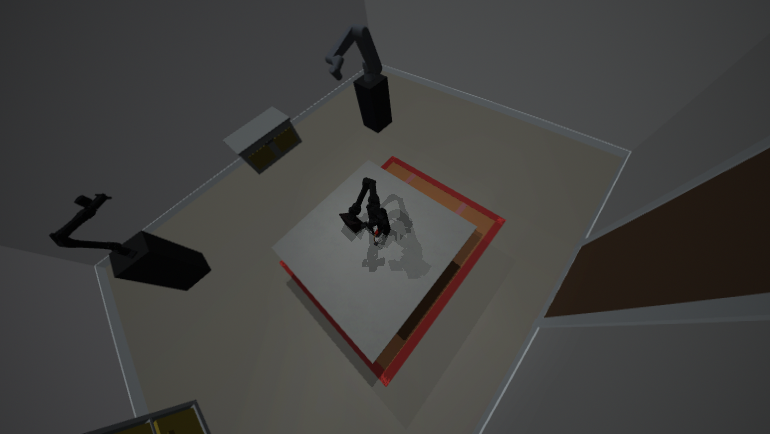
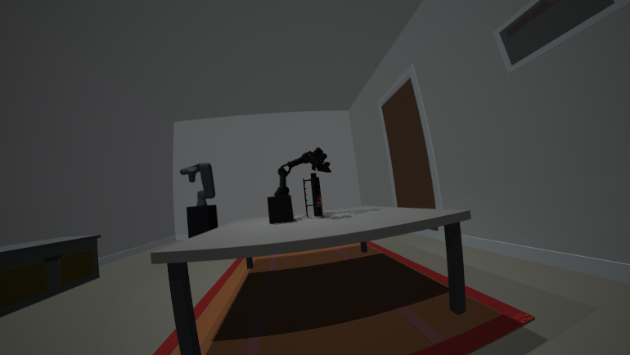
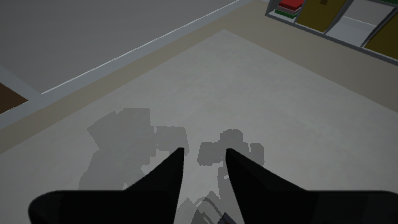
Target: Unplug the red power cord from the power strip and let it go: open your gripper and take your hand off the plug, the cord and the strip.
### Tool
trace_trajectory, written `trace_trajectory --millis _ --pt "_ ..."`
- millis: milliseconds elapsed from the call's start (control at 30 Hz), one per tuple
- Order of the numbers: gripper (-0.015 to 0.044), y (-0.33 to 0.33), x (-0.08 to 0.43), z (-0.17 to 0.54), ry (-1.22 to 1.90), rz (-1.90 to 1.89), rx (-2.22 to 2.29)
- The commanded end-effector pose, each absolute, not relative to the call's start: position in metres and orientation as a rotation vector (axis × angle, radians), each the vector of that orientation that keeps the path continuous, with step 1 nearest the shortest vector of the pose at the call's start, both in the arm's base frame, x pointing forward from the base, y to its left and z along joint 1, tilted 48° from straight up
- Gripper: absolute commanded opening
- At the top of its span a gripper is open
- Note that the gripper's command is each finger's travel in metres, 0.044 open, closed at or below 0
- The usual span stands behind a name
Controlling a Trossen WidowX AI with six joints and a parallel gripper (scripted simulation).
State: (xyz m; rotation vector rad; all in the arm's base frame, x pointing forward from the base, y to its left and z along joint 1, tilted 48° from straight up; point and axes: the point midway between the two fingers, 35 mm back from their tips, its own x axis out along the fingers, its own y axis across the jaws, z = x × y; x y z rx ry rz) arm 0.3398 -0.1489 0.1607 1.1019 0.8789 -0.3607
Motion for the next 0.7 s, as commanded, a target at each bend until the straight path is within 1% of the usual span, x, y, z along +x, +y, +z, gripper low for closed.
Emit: trace_trajectory --millis 0,200,300,667 --pt "0.0160 -0.120 0.328 0.117 1.123 -0.386 1.295" --pt "0.0160 -0.065 0.296 0.065 1.565 -0.500 1.613" --pt "0.0160 -0.044 0.281 0.054 1.747 -0.578 1.731" --pt "0.0160 -0.042 0.281 0.054 1.759 -0.584 1.739"
